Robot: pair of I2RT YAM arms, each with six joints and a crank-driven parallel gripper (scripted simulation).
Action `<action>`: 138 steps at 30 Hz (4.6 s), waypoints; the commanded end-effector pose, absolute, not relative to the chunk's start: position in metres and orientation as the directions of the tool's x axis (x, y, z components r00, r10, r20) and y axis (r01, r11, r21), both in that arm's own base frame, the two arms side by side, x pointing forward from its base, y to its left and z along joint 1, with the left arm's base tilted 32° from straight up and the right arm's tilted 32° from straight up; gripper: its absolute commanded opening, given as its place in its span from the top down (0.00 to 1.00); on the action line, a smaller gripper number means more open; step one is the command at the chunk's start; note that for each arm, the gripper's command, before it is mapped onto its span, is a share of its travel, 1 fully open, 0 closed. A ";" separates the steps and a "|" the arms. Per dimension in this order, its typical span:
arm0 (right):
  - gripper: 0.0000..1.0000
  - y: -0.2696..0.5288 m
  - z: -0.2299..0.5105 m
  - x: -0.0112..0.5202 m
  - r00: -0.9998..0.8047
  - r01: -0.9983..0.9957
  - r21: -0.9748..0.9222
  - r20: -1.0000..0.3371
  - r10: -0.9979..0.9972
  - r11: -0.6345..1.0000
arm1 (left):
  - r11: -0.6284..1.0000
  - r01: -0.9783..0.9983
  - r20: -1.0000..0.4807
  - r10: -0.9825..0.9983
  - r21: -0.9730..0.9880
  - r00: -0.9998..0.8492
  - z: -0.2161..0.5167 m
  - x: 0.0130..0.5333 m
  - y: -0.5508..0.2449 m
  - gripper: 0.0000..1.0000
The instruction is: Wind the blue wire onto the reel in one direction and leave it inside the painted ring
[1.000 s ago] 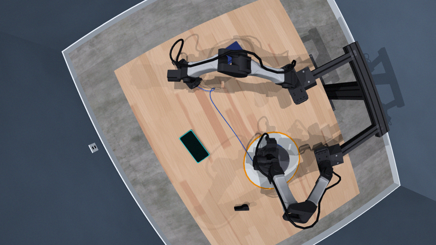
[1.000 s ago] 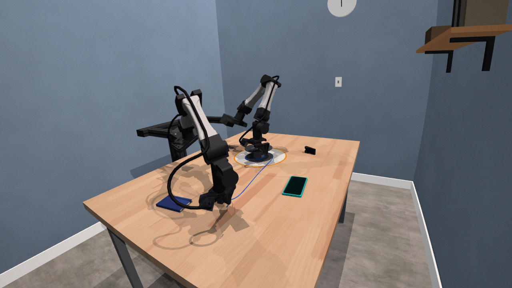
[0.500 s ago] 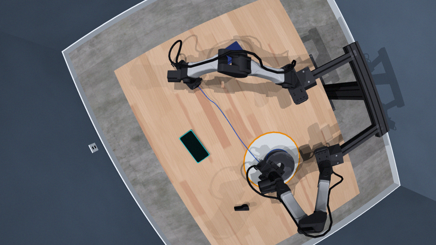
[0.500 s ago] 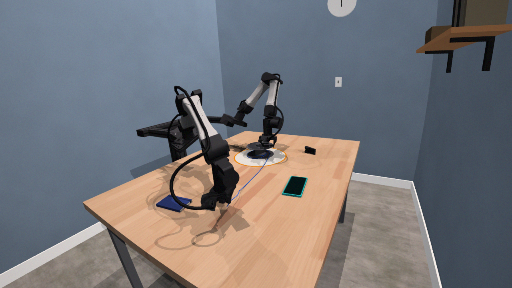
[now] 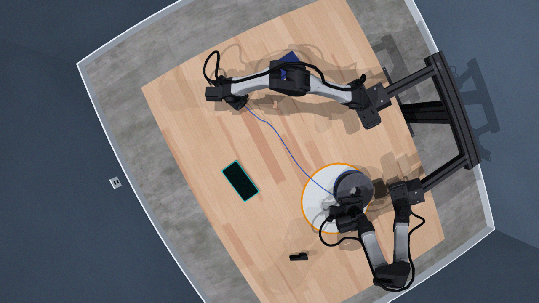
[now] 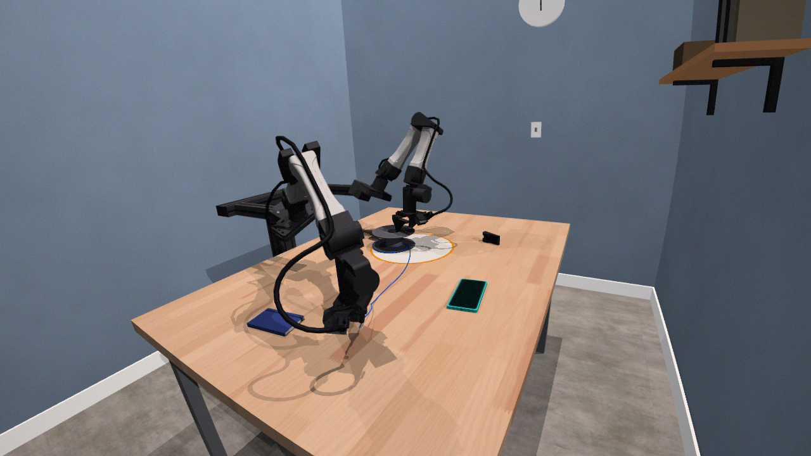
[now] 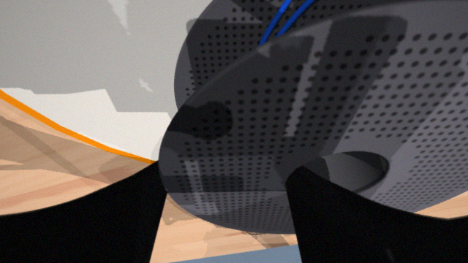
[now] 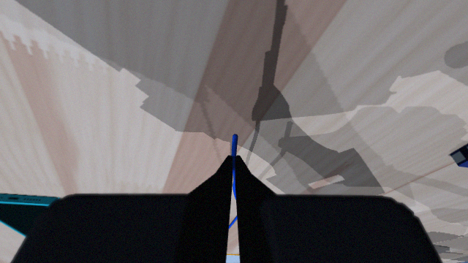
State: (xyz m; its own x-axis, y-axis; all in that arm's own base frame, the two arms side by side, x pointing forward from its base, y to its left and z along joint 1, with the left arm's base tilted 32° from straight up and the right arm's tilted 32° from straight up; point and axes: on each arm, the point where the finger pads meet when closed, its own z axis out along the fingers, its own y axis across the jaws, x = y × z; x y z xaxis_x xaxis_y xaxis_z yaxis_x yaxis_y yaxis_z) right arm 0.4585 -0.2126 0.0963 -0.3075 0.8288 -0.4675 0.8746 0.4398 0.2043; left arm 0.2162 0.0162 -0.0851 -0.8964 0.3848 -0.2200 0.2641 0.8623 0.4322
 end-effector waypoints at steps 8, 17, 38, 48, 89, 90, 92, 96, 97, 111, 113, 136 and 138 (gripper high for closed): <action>1.00 -0.215 0.096 0.467 -0.305 0.867 0.211 -0.491 0.816 0.451 | 0.892 -0.426 -0.498 -0.304 0.150 -0.812 -0.100 0.227 -0.024 0.30; 1.00 -0.214 0.094 0.466 -0.284 0.874 0.222 -0.486 0.827 0.431 | 0.664 -0.743 -0.512 -0.667 -0.080 -0.541 -0.096 0.233 -0.021 0.30; 1.00 -0.213 0.105 0.464 -0.242 0.887 0.245 -0.474 0.846 0.391 | 0.431 -0.874 -0.486 -0.827 -0.222 -0.284 -0.073 0.229 -0.029 0.03; 1.00 -0.214 0.111 0.463 -0.238 0.888 0.247 -0.473 0.848 0.388 | 0.442 -0.871 -0.488 -0.821 -0.216 -0.295 -0.056 0.207 -0.039 0.03; 1.00 -0.215 0.108 0.462 -0.239 0.888 0.247 -0.473 0.848 0.388 | 0.544 0.636 -0.026 0.771 0.547 -0.637 -0.035 0.317 -0.083 0.03; 1.00 -0.215 0.107 0.461 -0.239 0.888 0.247 -0.473 0.848 0.388 | 0.497 0.674 0.007 0.803 0.547 -0.597 -0.036 0.318 -0.087 0.03; 1.00 -0.214 0.107 0.461 -0.239 0.888 0.247 -0.473 0.848 0.388 | 0.395 0.744 0.070 0.859 0.539 -0.507 -0.039 0.319 -0.094 0.03; 1.00 -0.214 0.106 0.461 -0.239 0.888 0.247 -0.473 0.848 0.388 | 0.172 0.848 0.195 0.932 0.501 -0.304 -0.042 0.319 -0.103 0.03; 1.00 -0.214 0.105 0.461 -0.239 0.888 0.247 -0.474 0.848 0.388 | 0.115 0.867 0.226 0.941 0.486 -0.251 -0.043 0.319 -0.105 0.03; 1.00 -0.214 0.107 0.463 -0.235 0.889 0.249 -0.473 0.849 0.385 | -0.565 0.812 0.514 0.744 0.143 0.427 -0.045 0.318 -0.108 0.03; 1.00 -0.214 0.107 0.464 -0.235 0.889 0.249 -0.473 0.849 0.385 | -0.628 0.773 0.526 0.689 0.091 0.498 -0.046 0.318 -0.107 0.03; 1.00 -0.214 0.107 0.466 -0.239 0.888 0.247 -0.473 0.848 0.388 | -0.628 0.773 0.526 0.689 0.091 0.498 -0.046 0.320 -0.110 0.03; 1.00 -0.213 0.107 0.465 -0.239 0.888 0.247 -0.473 0.848 0.388 | -0.628 0.773 0.526 0.689 0.091 0.498 -0.053 0.324 -0.107 0.03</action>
State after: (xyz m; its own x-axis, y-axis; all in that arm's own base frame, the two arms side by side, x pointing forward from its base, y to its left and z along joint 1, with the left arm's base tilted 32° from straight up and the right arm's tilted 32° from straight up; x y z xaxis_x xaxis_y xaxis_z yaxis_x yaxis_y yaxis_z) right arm 0.4602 -0.2129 0.0926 -0.2541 0.8563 -0.4497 0.8947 0.3847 0.2271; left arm 0.3133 -0.1017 -0.0521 0.4980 0.6870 0.5293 0.7842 -0.6172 0.0632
